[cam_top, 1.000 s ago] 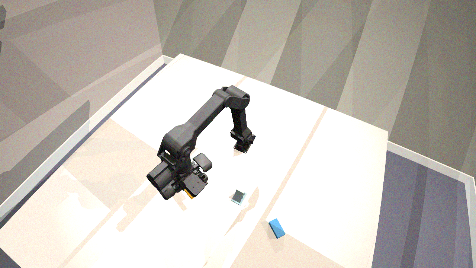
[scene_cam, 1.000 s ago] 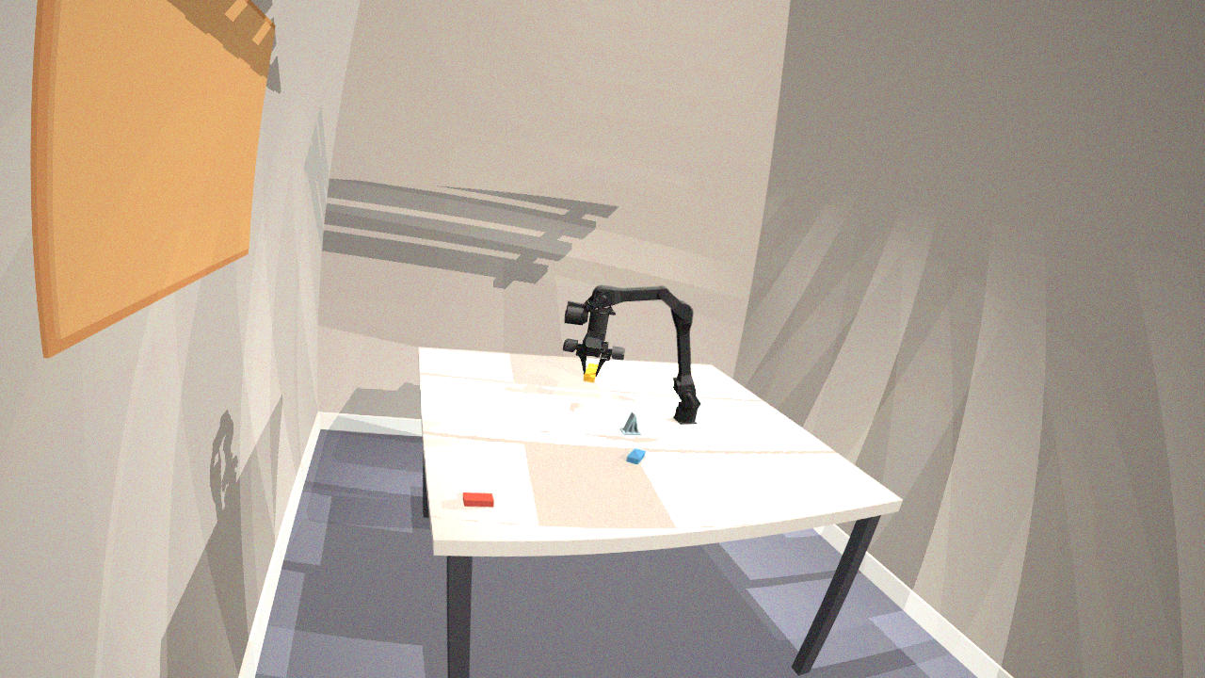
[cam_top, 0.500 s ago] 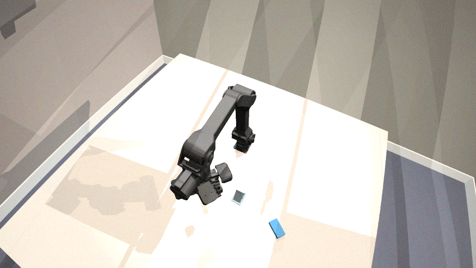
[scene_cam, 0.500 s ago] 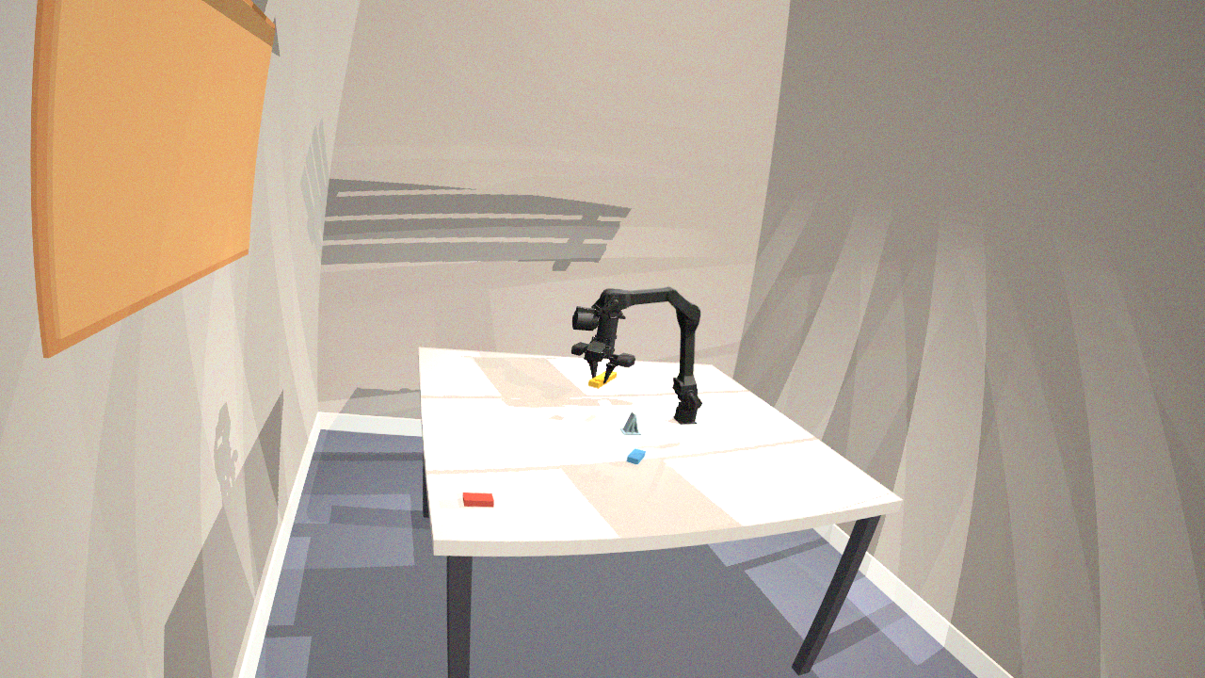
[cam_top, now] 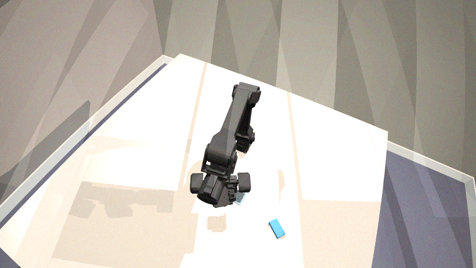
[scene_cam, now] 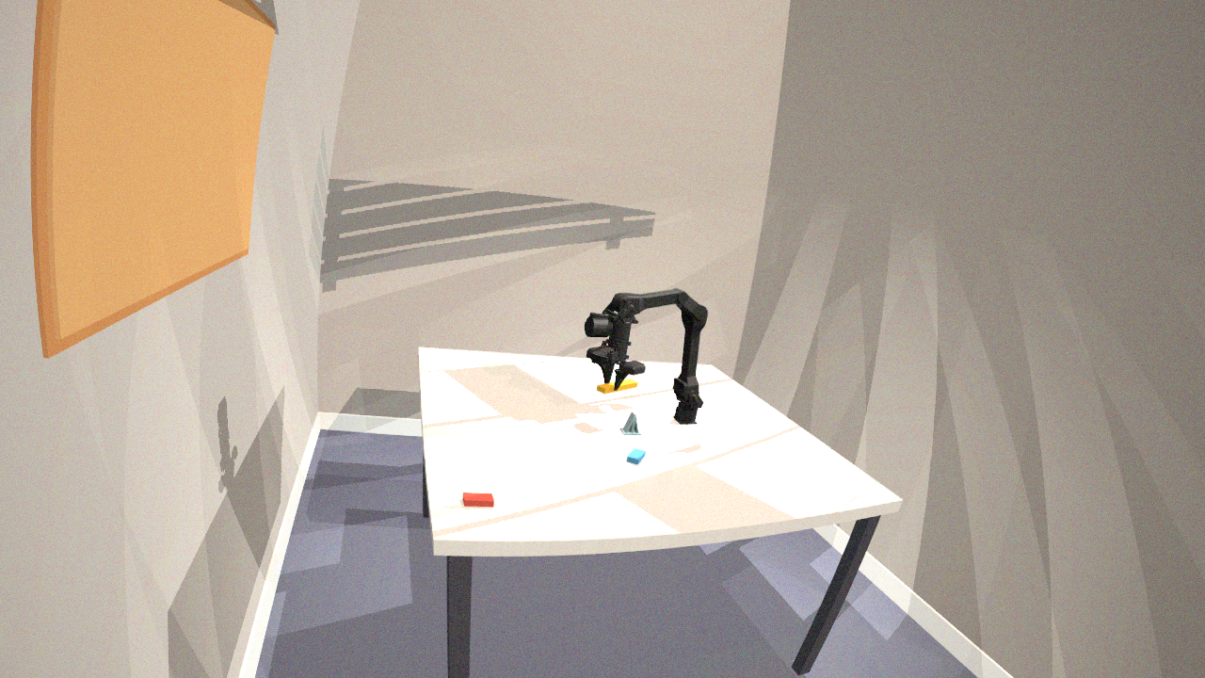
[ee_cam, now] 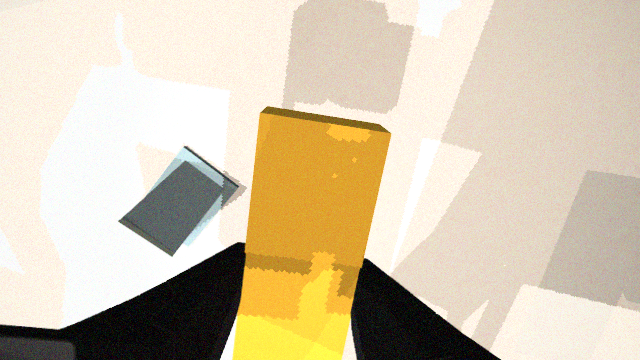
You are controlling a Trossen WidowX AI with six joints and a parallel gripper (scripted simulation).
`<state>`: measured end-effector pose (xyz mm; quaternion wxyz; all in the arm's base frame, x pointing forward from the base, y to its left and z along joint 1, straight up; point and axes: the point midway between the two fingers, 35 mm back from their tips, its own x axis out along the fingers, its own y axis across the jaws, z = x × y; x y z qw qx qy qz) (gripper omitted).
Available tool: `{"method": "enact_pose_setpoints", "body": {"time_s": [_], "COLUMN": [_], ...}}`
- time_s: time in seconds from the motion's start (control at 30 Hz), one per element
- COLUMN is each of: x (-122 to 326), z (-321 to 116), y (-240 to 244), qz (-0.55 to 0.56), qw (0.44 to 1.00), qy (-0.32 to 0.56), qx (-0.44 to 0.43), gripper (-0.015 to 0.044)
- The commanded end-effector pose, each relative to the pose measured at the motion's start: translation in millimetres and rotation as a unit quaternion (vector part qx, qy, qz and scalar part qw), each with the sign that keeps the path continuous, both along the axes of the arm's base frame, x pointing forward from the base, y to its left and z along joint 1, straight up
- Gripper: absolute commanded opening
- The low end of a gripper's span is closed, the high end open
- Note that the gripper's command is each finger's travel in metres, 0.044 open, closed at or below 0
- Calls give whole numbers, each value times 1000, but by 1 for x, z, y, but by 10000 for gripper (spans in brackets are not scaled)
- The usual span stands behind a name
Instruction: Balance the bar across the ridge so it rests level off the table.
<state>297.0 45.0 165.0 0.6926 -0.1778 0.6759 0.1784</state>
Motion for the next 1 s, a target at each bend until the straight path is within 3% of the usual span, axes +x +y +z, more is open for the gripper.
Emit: {"method": "enact_pose_setpoints", "body": {"time_s": [0.0,0.43,0.97], "x": [-7,-36,-37], "z": [1,-1,-22], "y": [14,53,53], "qz": [-56,-259,-265], "qw": [998,966,964], "qy": [-3,0,0], "qx": [1,8,8], "gripper": [0,0,0]}}
